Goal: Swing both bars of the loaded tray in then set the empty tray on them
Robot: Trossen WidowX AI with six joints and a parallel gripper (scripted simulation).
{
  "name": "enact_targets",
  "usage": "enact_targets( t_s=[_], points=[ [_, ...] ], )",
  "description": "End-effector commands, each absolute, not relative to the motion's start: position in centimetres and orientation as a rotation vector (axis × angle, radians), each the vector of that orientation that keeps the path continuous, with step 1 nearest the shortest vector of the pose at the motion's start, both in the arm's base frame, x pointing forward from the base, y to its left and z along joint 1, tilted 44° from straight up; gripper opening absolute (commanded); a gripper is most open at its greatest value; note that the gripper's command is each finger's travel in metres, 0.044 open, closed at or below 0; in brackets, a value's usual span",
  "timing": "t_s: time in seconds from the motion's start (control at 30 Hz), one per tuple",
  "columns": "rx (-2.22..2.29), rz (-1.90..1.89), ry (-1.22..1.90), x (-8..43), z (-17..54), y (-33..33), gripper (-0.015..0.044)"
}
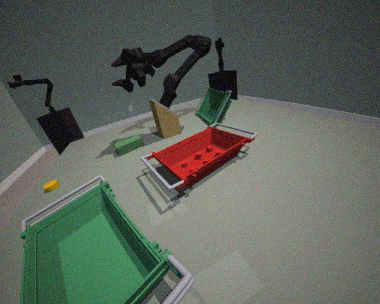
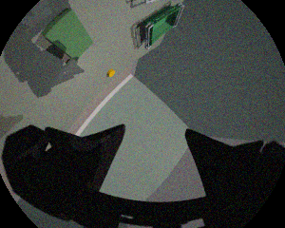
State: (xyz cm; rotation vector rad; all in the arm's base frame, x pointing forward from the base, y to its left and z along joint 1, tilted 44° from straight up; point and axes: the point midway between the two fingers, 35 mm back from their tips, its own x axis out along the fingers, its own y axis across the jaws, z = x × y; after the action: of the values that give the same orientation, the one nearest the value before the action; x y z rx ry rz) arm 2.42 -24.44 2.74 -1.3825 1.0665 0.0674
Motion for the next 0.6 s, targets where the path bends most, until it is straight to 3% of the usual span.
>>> enact_targets(
  t_s=[0.0,0.23,0.37,0.57],
  points=[
    [-1.383,0.067,1.067,2.4,2.7,-24.4,0.0374],
    [-1.375,0.070,1.059,2.6,2.8,-24.5,0.0190],
    [-1.222,0.135,0.931,5.9,3.0,-26.5,0.0085],
    [-0.916,0.297,0.790,13.5,2.5,-28.5,0.0083]
  ],
)
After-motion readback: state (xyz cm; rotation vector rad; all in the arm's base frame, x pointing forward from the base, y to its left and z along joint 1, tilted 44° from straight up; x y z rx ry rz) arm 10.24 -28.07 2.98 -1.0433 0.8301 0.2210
